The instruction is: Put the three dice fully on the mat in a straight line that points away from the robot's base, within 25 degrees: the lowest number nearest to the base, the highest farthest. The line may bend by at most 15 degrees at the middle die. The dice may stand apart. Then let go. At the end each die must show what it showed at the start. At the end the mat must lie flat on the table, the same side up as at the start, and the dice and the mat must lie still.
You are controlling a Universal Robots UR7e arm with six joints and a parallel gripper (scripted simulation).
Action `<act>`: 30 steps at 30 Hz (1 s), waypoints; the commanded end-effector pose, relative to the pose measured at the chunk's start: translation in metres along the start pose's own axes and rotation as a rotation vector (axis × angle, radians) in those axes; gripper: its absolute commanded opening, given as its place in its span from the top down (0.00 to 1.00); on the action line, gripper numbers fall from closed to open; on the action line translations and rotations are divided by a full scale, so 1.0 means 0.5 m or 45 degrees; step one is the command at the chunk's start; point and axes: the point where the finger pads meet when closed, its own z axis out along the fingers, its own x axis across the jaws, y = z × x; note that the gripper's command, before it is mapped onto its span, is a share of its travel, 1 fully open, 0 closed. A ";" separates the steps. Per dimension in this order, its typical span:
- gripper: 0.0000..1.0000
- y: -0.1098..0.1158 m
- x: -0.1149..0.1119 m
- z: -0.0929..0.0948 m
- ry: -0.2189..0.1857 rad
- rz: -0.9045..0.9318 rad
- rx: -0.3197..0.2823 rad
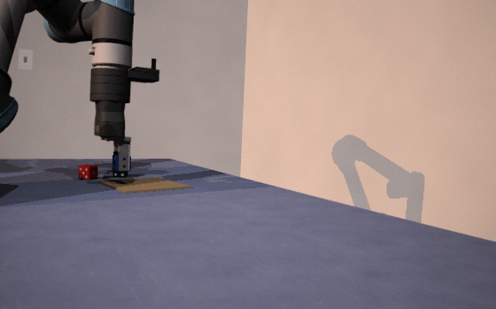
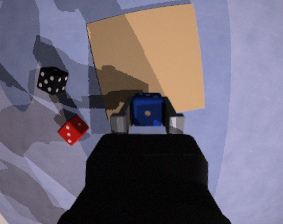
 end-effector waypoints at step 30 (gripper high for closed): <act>0.43 -0.001 0.001 0.045 0.002 -0.001 0.002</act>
